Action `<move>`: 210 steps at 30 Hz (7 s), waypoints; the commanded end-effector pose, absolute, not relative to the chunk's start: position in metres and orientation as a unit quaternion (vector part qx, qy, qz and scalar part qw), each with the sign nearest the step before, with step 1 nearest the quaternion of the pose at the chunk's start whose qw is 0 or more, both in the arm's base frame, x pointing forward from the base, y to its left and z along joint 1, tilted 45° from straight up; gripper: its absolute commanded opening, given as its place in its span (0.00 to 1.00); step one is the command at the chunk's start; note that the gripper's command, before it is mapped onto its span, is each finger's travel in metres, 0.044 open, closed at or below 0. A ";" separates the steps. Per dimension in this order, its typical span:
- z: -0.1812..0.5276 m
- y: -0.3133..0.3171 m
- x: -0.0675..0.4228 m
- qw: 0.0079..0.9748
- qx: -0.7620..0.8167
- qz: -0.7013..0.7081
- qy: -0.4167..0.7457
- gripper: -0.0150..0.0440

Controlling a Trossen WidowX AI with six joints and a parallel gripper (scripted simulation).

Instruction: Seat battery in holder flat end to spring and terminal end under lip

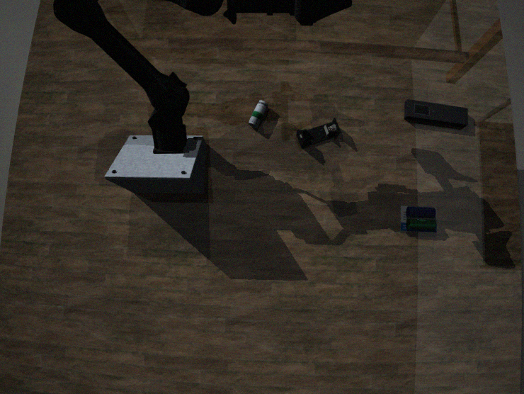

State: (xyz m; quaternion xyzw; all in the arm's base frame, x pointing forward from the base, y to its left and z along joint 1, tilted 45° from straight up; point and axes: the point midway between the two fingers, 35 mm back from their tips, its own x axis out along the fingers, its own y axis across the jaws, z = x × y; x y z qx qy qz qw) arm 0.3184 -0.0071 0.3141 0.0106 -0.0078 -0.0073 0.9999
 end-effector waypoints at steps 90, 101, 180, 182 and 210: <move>0.041 0.093 0.199 0.122 0.716 -0.397 0.561 0.40; 0.076 0.057 0.196 0.122 0.716 -0.398 0.560 0.40; 0.036 0.025 0.330 0.624 0.119 0.381 0.672 0.40; 0.036 0.026 0.330 0.620 0.117 0.382 0.676 0.40; 0.029 0.036 0.338 0.554 0.082 0.390 0.731 0.40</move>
